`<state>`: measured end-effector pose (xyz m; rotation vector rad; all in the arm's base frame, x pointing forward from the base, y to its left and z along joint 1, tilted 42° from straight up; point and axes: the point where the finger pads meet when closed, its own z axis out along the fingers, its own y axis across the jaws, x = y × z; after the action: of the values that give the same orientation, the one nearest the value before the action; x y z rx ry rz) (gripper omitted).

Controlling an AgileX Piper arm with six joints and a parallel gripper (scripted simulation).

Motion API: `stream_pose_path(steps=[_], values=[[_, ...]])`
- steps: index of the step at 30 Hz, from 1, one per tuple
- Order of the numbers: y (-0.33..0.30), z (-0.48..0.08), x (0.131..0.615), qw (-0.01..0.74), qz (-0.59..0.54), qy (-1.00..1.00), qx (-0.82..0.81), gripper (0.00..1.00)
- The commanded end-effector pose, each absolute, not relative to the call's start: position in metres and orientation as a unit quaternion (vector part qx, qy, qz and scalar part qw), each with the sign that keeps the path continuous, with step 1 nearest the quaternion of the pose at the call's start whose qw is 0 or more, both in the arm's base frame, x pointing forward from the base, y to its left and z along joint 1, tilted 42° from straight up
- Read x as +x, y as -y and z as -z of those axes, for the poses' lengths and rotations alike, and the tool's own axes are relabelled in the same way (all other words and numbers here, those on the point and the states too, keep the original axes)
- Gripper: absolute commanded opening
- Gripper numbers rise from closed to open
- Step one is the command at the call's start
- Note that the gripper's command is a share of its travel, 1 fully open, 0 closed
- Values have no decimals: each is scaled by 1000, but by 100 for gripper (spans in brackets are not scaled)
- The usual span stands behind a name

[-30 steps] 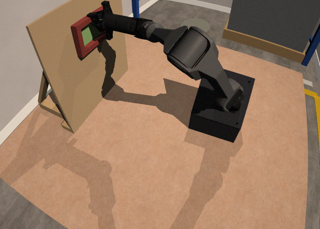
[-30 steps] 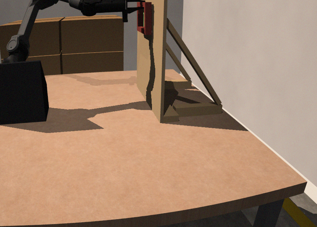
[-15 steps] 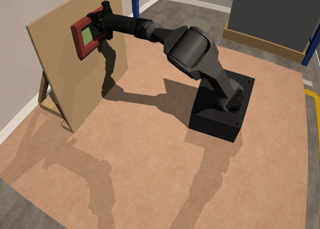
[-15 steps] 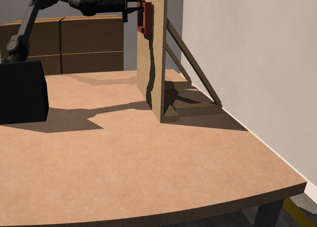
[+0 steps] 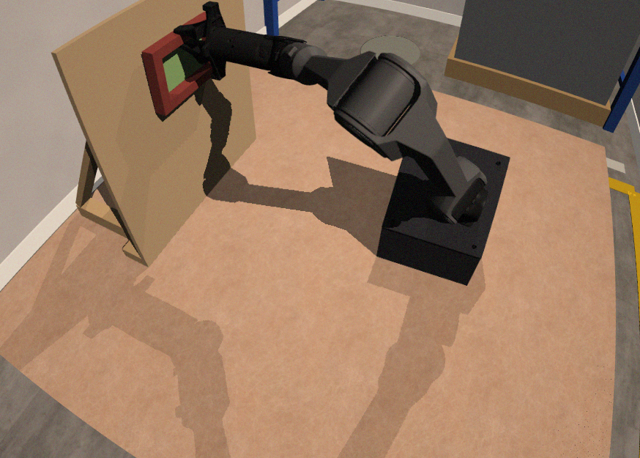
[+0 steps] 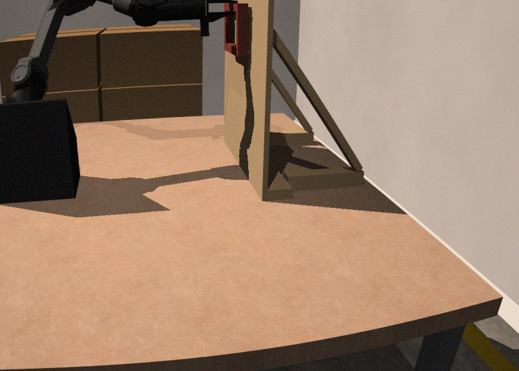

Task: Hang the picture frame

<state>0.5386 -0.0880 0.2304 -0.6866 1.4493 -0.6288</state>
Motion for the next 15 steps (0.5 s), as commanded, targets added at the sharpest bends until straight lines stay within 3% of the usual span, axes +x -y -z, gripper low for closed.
stream_pose_path(steps=[1,15], values=[[90,-236,538,655,281,-635,-300,0],[89,-235,538,654,280,-635,-300,0]])
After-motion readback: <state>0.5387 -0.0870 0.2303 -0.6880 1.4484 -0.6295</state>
